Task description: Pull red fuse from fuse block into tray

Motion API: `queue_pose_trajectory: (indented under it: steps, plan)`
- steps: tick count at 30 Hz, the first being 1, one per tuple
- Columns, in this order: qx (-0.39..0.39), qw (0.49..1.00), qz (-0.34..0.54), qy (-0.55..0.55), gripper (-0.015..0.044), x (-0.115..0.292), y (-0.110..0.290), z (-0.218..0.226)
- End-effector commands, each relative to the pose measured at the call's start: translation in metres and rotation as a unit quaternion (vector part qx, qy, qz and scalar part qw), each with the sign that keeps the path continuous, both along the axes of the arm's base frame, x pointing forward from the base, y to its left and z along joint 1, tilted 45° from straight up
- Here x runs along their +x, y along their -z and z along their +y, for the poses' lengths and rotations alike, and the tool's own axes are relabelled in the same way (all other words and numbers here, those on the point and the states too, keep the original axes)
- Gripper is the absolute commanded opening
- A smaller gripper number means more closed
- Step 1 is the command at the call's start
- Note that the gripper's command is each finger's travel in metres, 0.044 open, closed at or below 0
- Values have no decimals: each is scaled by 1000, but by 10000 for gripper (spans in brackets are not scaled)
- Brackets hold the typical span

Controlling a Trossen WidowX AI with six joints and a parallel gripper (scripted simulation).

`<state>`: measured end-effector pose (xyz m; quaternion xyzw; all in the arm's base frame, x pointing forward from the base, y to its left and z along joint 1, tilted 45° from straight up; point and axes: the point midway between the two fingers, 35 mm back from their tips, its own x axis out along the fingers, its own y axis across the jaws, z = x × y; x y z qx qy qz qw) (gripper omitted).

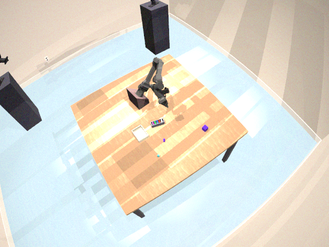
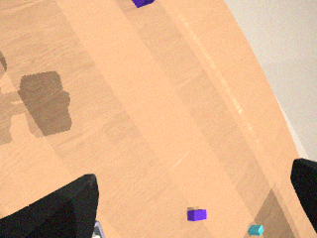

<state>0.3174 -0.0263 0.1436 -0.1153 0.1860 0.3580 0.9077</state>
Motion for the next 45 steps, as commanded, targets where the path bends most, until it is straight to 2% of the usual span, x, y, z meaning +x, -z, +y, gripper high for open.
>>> queue_pose_trajectory:
  steps: [1,3,6,9,12,15,17,45]
  plan:
    - [4,1000,8,2,374,1,2,0]
    - [37,997,70,15,321,4,15,3]
    - [104,969,218,51,242,10,47,10]
    - [151,915,363,92,164,10,79,20]
    - [177,837,499,137,85,4,111,31]
    - [181,740,620,187,74,-8,141,43]
    - [176,695,665,209,74,-14,152,48]
    - [176,689,670,212,74,-9,166,58]
